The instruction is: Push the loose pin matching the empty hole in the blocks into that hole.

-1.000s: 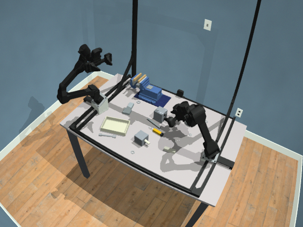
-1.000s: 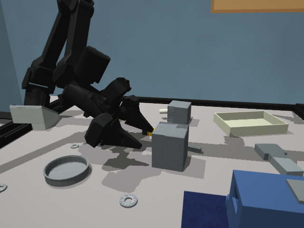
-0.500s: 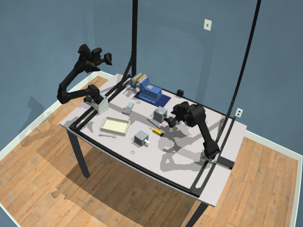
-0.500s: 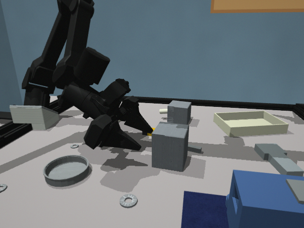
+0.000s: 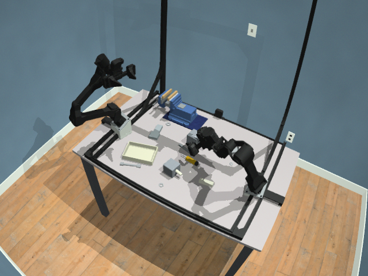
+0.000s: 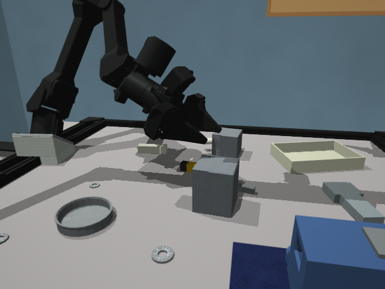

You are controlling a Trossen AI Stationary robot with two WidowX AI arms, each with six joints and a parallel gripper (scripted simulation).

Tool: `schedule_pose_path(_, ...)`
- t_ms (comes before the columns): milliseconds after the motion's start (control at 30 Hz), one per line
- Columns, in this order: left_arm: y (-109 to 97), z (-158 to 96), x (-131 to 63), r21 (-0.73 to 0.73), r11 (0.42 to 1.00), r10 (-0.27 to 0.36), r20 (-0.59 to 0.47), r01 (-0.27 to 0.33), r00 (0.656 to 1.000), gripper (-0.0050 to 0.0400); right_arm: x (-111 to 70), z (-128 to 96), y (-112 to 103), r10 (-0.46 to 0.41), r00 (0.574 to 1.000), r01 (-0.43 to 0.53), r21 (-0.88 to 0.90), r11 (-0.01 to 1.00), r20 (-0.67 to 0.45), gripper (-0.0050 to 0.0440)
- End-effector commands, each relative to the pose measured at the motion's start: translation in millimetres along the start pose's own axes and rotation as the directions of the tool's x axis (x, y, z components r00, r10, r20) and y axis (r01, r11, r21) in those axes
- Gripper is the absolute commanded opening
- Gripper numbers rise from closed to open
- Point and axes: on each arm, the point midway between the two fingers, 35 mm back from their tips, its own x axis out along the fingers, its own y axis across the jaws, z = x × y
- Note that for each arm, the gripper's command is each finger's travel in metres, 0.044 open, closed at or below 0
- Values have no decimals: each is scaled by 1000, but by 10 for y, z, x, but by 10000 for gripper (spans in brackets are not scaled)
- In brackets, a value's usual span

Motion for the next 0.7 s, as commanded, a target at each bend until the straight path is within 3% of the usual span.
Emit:
schedule_pose_path(0, 561, -43, -55, -44, 999, 28, -5, -28, 1000, 400, 1, -2, -6, -3, 1000, 3, -4, 1000, -1, 400)
schedule_pose_path(200, 1426, -315, -333, -98, 993, 68, -14, -69, 998, 400, 1, -2, -6, -3, 1000, 3, -4, 1000, -1, 400)
schedule_pose_path(233, 1492, -377, -392, -110, 992, 56, -17, -57, 998, 400, 1, -2, -6, -3, 1000, 3, -4, 1000, -1, 400)
schedule_pose_path(267, 1462, -448, -433, -130, 991, 17, -26, -20, 1000, 400, 1, -2, -6, -3, 1000, 3, -4, 1000, -1, 400)
schedule_pose_path(333, 1645, -656, -395, -142, 984, 96, -60, -103, 994, 400, 1, -2, -6, -3, 1000, 3, -4, 1000, -1, 400)
schedule_pose_path(433, 1655, -698, -395, -92, 989, 110, -59, -115, 992, 400, 1, -2, -6, -3, 1000, 3, -4, 1000, -1, 400)
schedule_pose_path(467, 1611, -907, -419, -59, 993, 94, -100, -101, 990, 400, 1, -2, -6, -3, 1000, 3, -4, 1000, -1, 400)
schedule_pose_path(667, 1603, -886, -364, 20, 997, 80, -69, -78, 994, 400, 1, -2, -6, -3, 1000, 3, -4, 1000, -1, 400)
